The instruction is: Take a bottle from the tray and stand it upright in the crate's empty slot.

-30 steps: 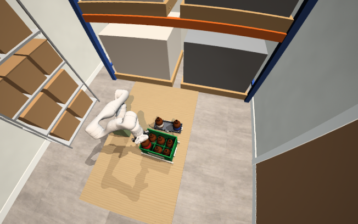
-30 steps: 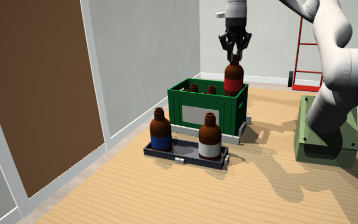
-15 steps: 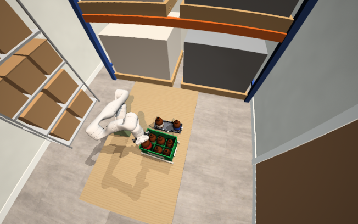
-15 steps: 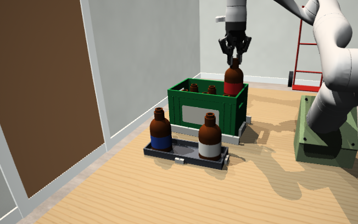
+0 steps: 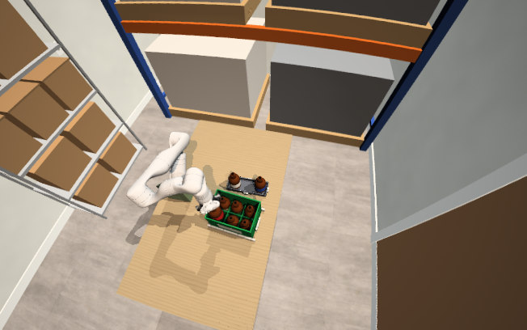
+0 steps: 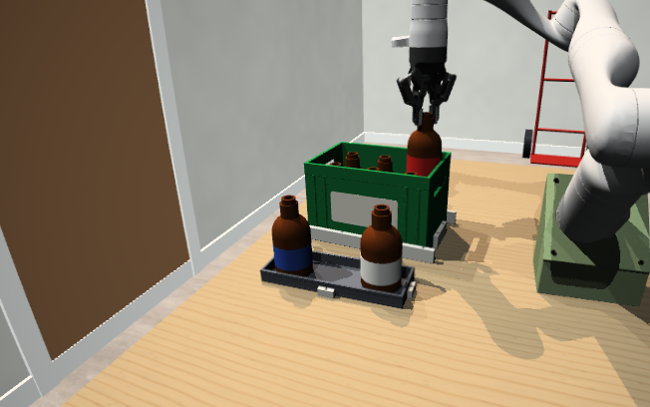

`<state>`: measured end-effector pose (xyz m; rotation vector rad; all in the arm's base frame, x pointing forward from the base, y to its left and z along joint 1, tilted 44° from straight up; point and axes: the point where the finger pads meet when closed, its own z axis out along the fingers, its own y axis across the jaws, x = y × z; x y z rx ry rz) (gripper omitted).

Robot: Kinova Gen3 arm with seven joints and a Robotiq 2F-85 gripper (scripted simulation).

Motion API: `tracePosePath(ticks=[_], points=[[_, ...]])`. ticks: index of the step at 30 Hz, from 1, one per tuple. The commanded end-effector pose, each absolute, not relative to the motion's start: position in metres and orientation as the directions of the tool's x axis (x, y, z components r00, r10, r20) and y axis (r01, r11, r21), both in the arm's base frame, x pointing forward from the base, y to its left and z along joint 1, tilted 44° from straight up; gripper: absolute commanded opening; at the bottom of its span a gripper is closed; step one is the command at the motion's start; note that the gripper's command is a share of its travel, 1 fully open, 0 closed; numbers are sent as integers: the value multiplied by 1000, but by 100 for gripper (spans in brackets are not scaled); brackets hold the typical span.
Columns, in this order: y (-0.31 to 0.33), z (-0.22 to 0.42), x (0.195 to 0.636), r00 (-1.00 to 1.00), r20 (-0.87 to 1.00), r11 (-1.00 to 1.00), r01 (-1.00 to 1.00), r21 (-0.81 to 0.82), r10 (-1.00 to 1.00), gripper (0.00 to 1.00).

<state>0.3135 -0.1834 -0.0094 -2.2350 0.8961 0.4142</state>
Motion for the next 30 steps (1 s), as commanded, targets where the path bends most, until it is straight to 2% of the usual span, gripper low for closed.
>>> tracePosePath(ticks=[1,30], points=[[-182,-11,313,712,-510,-527,-701,-480,-483,0],[-180,-13,313,712,-510,-527,-701,-480,-483,0]])
